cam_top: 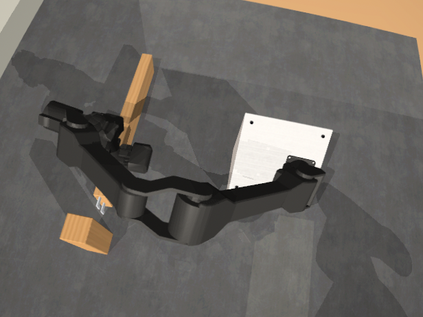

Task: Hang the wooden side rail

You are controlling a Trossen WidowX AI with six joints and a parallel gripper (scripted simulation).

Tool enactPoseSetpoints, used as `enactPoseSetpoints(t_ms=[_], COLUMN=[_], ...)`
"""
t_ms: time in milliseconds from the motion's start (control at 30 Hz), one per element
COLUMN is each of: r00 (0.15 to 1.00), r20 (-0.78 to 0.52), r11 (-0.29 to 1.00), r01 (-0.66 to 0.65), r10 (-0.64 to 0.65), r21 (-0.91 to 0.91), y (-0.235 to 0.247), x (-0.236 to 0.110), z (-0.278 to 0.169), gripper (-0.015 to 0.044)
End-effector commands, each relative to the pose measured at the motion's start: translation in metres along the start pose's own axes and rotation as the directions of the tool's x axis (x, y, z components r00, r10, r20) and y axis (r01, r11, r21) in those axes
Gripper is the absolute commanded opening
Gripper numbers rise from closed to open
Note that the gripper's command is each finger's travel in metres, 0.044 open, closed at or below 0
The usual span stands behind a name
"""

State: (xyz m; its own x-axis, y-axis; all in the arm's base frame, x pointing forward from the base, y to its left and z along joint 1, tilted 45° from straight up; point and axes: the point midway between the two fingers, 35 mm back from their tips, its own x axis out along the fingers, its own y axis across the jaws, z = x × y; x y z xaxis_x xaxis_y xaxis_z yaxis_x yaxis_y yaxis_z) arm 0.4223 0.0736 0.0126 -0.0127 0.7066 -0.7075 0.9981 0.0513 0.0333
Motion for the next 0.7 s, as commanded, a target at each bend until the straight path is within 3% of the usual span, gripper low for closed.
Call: enactPoseSetpoints(t_ms=[0,667], r00=[1.0,1.0], r20=[0.0,0.0], r11=[1.0,1.0], r01=[-0.011,-0.011], r10=[0.011,0.011], r21=[0.001,0.001], y=[0.0023,0.0015], x=[-0.0043,-0.0036], z=[-0.001,-0.0032], gripper=[0.0,0.0])
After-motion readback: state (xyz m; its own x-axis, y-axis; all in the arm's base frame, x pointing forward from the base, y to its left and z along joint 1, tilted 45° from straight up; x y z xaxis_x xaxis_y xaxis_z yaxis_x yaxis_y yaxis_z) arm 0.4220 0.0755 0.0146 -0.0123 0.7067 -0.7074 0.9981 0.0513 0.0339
